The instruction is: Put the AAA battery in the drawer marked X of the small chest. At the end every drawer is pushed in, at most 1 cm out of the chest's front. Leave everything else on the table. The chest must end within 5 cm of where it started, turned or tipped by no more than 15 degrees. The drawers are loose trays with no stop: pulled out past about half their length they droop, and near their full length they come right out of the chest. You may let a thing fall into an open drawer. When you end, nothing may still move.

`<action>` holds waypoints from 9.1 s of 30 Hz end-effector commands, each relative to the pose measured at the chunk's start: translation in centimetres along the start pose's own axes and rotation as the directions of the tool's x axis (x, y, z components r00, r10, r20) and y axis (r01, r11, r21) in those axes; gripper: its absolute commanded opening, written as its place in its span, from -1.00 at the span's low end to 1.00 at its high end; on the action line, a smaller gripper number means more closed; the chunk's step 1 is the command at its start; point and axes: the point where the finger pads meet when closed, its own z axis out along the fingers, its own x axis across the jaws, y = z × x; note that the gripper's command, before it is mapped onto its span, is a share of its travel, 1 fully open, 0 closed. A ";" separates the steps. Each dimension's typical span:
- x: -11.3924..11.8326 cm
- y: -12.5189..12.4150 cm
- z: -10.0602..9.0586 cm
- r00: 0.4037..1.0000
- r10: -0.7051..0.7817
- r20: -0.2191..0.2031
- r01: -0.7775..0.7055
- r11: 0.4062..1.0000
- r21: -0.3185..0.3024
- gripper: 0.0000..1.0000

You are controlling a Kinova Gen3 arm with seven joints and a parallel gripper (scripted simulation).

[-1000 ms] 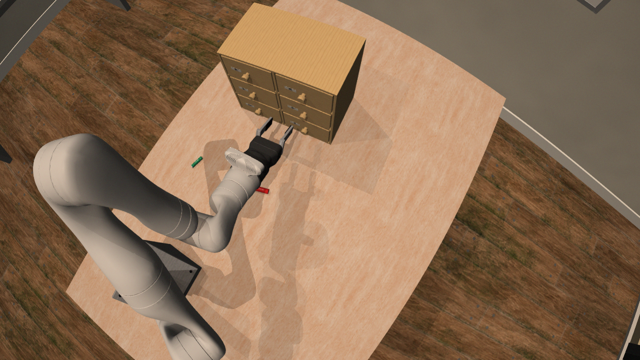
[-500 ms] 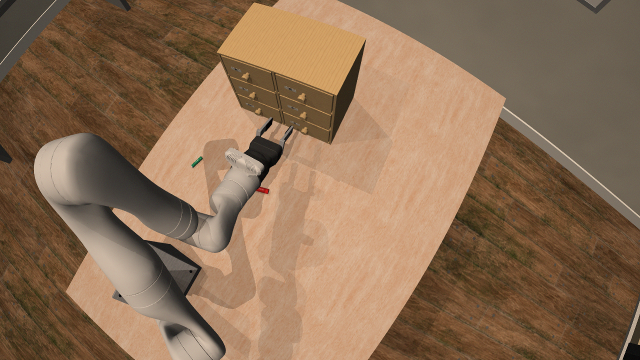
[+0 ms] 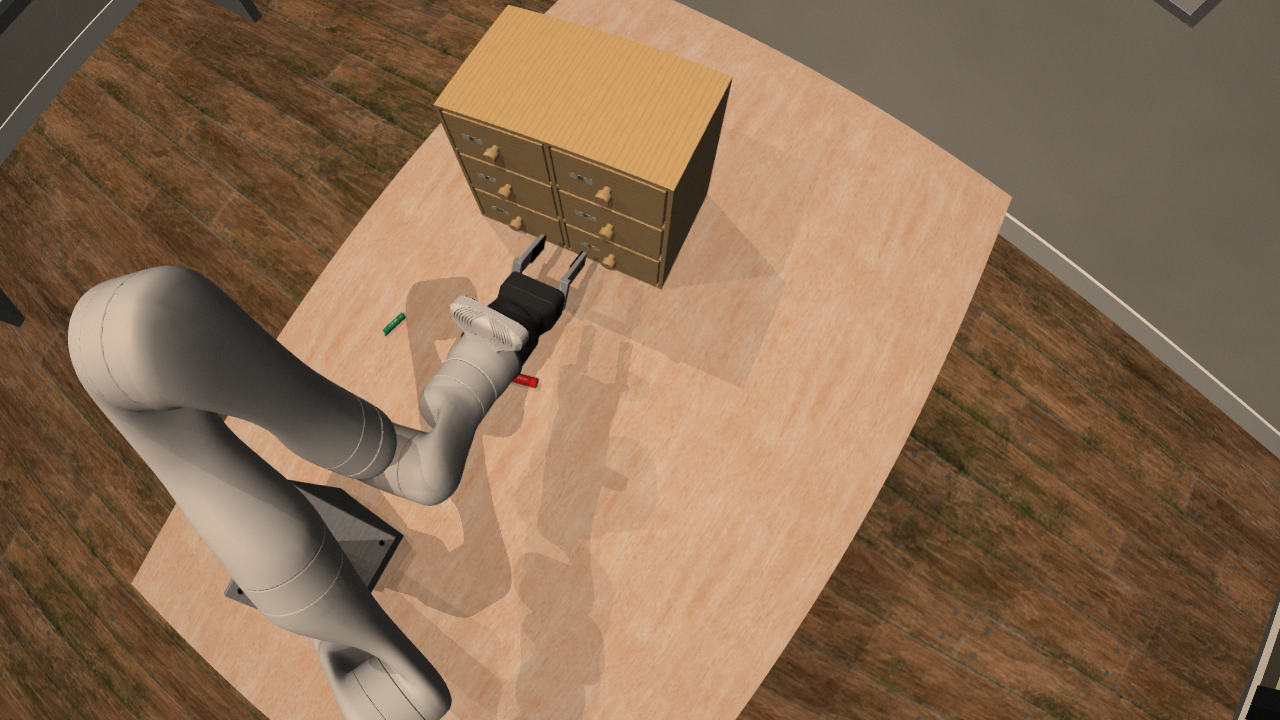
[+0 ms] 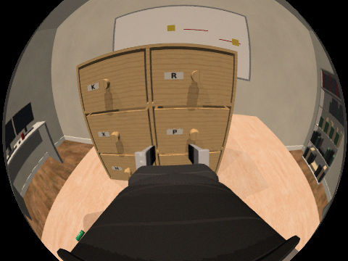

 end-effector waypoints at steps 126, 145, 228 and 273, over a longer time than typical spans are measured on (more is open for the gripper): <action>0.0 -0.6 -1.0 1.000 0.000 0.000 0.000 0.995 -0.096 1.00; 0.0 -0.9 -1.7 1.000 0.001 0.000 -0.001 0.987 -0.163 1.00; 0.0 -3.6 -7.6 1.000 0.000 0.000 0.000 0.756 -0.654 1.00; 0.0 -4.8 -10.3 1.000 0.000 0.000 0.000 0.567 -0.824 1.00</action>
